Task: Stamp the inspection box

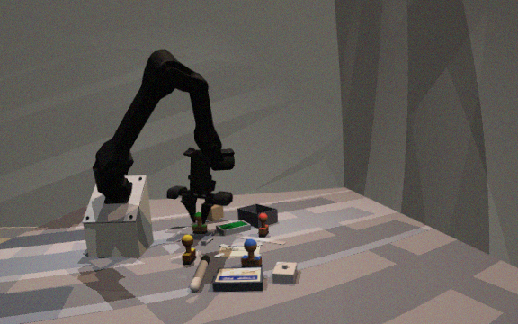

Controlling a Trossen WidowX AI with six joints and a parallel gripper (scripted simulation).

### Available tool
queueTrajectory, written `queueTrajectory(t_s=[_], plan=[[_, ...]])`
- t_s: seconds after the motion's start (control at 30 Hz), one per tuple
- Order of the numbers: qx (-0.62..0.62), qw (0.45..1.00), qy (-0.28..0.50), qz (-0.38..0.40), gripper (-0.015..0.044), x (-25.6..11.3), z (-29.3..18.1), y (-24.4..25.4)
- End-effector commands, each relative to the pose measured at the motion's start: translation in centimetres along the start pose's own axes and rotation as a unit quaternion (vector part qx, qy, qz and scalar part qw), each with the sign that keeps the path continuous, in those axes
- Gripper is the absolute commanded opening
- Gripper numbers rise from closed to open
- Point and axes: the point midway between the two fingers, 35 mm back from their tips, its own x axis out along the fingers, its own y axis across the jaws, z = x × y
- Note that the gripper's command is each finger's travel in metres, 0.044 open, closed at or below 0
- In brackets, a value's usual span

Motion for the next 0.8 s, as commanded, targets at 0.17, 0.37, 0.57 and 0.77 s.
queueTrajectory(t_s=[0.17,0.37,0.57,0.77], plan=[[0.0,1.0,0.0,0.0,0.0184,0.0,0.0,0.0],[0.0,1.0,-0.001,0.0,0.0255,-0.3,0.1,0.0],[-0.003,1.0,-0.002,0.0,0.0255,-9.3,0.5,0.8],[-0.003,1.0,0.0,0.0,0.0255,-11.8,0.1,1.5]])
